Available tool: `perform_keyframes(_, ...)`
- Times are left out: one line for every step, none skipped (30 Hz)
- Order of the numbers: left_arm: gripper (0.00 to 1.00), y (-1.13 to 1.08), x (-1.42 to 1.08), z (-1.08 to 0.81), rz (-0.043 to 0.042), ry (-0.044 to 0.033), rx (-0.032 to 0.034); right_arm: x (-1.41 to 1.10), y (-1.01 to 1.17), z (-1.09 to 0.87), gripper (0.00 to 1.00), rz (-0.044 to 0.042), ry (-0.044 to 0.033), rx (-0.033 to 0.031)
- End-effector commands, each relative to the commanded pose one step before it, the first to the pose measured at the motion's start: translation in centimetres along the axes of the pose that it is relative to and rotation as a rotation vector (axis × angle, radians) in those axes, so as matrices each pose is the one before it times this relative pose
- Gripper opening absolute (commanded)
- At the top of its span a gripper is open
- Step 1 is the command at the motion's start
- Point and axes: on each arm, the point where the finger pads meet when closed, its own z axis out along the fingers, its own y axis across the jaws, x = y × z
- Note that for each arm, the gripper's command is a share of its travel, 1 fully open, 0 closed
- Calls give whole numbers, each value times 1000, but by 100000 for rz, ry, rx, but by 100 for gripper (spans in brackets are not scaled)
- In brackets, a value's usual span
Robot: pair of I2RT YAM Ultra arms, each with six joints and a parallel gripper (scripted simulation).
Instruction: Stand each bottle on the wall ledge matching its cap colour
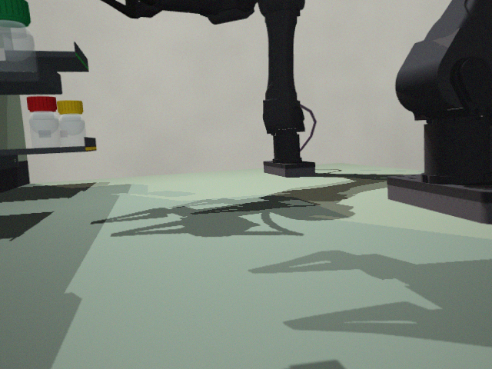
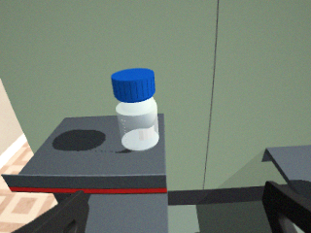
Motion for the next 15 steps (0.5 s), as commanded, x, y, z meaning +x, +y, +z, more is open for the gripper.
perform_keyframes(100, 990, 2129, -1372, -1802, 3596, 3511, -772, 400, 2465, 81, 5870, -6717, -1428)
perform_keyframes(100, 0, 0, 0, 0, 0, 0, 0, 0, 0, 81, 0, 0, 0)
perform_keyframes(100, 857, 602, -265, 539, 133, -1197, 664, -13, 658, 81, 170, 219, 195)
perform_keyframes(100, 832, 871, -237, -508, 1320, -1230, 629, -14, 616, 81, 143, 240, 190)
perform_keyframes(100, 802, 510, -201, -64, 25, -1217, 590, -14, 573, 81, 119, 254, 184)
perform_keyframes(100, 771, 773, -178, -450, 1197, -1209, 544, -12, 530, 81, 105, 242, 171)
perform_keyframes(100, 737, 726, -151, -447, 1134, -1181, 502, -12, 486, 81, 86, 239, 164)
perform_keyframes(100, 700, 679, -126, -446, 1073, -1145, 462, -12, 441, 81, 59, 248, 159)
perform_keyframes(100, 661, 632, -105, -449, 1012, -1101, 414, -11, 396, 81, 43, 231, 149)
perform_keyframes(100, 702, 844, 102, -828, 1800, -1037, 374, -12, 351, 81, 16, 234, 145)
perform_keyframes(100, 583, 536, -70, -451, 875, -1003, 335, -13, 305, 81, -15, 245, 143)
perform_keyframes(100, 537, 492, -55, -466, 821, -940, 289, -13, 260, 81, -37, 232, 135)
perform_keyframes(100, 493, 441, -44, -434, 743, -891, 249, -14, 213, 81, -66, 236, 132)
perform_keyframes(100, 672, 600, -52, -672, 1033, -1244, 320, -25, 253, 81, -151, 375, 198)
perform_keyframes(100, 521, 575, 89, -795, 1273, -888, 201, -23, 132, 81, -179, 328, 160)
